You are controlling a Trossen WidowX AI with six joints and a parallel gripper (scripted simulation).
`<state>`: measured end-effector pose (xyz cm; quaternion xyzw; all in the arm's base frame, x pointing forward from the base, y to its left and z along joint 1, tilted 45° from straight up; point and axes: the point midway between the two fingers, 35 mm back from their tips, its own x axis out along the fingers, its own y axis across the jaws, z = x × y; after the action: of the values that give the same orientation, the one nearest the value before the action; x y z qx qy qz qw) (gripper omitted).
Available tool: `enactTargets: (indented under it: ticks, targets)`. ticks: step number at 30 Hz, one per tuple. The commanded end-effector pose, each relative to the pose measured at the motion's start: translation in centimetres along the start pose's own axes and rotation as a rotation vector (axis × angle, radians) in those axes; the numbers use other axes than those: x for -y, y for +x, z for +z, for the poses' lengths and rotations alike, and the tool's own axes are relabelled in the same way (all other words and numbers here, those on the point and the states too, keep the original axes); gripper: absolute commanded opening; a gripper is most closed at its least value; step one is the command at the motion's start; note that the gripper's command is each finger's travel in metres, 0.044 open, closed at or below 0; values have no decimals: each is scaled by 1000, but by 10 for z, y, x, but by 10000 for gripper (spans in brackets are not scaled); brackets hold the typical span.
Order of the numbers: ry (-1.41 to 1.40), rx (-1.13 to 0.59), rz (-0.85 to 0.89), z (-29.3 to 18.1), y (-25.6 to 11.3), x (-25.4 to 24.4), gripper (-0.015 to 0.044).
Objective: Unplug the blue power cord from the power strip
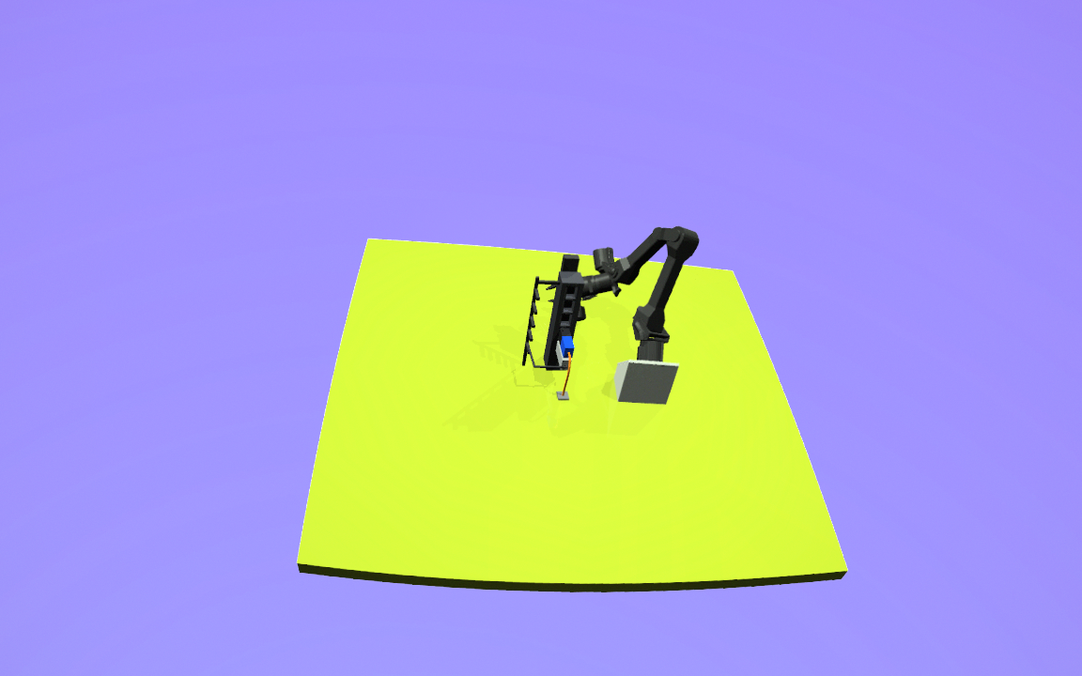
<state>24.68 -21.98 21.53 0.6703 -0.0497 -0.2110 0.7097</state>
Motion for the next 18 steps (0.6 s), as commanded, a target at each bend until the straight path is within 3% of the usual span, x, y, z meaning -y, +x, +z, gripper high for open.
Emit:
enactTargets:
  ticks: [1, 18]
  targets:
    - [-108, -44, -20, -15, 14, -6, 160]
    - [-568, -242, -53, -96, 59, -26, 160]
